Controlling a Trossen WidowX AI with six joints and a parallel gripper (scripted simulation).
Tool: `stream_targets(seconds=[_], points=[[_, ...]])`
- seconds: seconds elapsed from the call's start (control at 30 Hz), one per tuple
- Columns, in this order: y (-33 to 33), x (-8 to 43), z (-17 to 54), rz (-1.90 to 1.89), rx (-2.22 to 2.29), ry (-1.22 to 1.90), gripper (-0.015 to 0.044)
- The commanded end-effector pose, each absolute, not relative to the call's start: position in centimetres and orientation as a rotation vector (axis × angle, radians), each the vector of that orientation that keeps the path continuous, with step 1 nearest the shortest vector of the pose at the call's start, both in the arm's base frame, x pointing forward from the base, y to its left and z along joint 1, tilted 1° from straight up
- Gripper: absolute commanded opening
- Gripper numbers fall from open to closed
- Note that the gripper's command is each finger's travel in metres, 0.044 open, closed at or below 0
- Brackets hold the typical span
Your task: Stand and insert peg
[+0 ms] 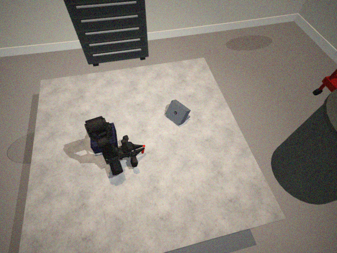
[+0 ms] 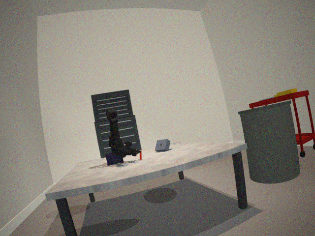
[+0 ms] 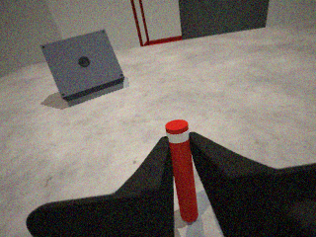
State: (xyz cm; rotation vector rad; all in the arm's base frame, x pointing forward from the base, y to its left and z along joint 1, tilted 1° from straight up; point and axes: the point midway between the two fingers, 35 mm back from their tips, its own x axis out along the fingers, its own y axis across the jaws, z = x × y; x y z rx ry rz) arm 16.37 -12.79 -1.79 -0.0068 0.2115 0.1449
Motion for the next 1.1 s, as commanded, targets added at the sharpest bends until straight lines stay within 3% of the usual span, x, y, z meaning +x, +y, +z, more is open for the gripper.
stream_targets(seconds=[0.0, 1.07], points=[[-12.79, 16.37, -1.97, 0.145, -0.007, 0.211, 0.0049], [-12.46, 15.65, -2.08, 0.150, 0.011, 0.186, 0.0049]])
